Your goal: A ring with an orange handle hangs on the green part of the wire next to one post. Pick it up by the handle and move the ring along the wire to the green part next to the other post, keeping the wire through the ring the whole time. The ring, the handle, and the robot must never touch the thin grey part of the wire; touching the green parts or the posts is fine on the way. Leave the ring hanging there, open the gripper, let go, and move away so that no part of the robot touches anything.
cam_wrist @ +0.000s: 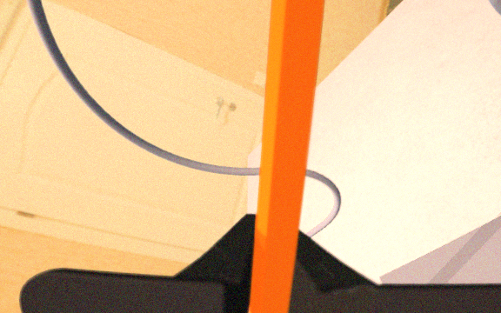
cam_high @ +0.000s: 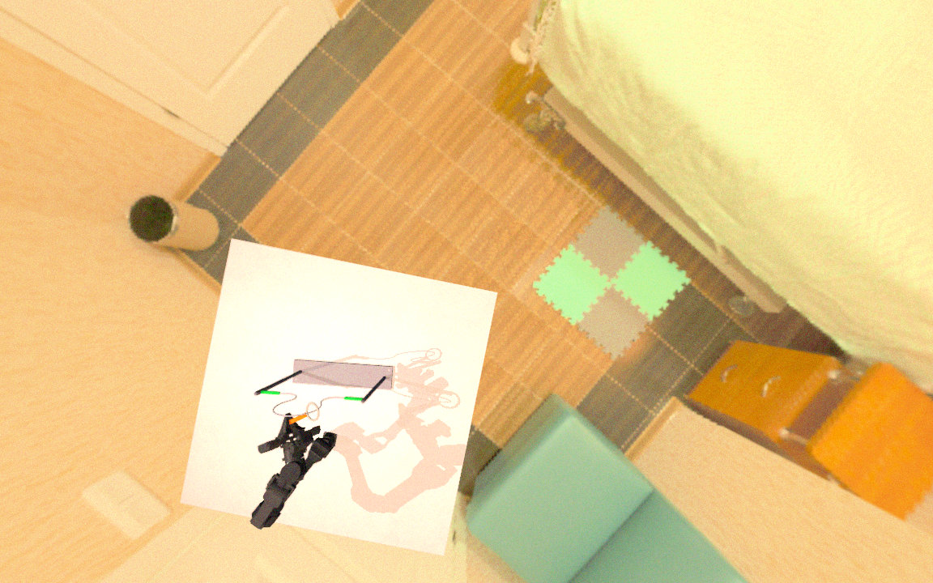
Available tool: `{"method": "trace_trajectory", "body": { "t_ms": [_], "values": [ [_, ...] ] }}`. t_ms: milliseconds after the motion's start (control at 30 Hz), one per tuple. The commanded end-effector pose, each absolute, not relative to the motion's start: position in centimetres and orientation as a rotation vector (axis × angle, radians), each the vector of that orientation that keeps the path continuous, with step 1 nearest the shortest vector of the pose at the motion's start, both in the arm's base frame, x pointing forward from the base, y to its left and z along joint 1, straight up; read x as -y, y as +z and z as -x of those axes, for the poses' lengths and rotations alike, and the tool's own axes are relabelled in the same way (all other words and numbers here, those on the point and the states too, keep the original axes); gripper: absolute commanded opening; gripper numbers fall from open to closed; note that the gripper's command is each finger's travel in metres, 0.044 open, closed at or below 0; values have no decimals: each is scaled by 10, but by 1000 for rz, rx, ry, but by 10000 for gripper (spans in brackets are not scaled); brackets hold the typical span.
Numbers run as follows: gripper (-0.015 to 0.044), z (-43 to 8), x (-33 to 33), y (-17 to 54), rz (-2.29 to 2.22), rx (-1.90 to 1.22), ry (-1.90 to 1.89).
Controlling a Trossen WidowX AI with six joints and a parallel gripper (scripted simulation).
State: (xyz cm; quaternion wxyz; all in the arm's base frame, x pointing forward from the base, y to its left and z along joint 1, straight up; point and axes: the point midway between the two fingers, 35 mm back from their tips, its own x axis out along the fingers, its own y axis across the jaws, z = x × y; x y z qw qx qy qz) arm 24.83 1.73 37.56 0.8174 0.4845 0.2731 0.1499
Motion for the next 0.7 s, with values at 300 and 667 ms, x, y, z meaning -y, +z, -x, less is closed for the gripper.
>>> {"method": "trace_trajectory", "body": {
  "t_ms": [300,667],
  "values": [
    [-150,-249,-14,370,-846,-581,263],
    [-150,-249,-10,365,-684,-575,214]
  ]
}}
